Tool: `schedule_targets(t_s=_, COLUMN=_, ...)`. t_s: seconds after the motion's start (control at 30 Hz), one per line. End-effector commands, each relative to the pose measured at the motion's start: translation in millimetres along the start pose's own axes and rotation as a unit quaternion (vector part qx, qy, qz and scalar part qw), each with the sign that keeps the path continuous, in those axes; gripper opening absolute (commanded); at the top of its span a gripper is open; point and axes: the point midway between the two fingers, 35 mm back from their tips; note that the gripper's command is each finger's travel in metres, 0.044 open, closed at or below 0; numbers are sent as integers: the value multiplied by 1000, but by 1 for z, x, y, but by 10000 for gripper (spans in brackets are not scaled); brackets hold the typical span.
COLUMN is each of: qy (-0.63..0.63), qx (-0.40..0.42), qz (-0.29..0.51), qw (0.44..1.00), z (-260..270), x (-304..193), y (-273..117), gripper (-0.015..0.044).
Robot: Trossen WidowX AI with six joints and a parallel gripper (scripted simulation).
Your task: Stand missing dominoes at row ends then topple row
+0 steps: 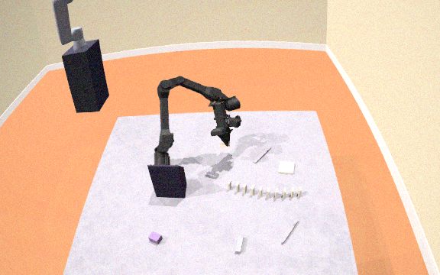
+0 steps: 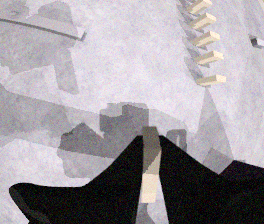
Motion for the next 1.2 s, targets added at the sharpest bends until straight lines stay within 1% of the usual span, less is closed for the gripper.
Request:
schedule_targets(t_s=0.0, qy=3, qx=-14, qz=-59, qw=998, z=1, x=1, y=3, gripper=27)
schedule_targets(t_s=0.27, qy=11, qx=-23, qz=-161, qw=987, z=5, x=1, y=7, gripper=27)
schedule_targets(t_s=0.53, qy=30, qx=-6, qz=-263, qw=964, z=11, x=-1, y=3, gripper=27)
schedule_targets(t_s=0.83, qy=65, qx=40, qz=-368, qw=927, z=18, x=-7, y=-9, gripper=27)
schedule_targets(t_s=1.17, qy=119, qx=118, qz=-466, qw=869, z=21, x=-21, y=-29, gripper=27)
Point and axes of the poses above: the point midway between the two fingers, 35 mm back from their tips, its own y axis out along the fingers, its own z axis across the jaws, x = y × z, and after that the axes turned 5 degrees about y, right-handed
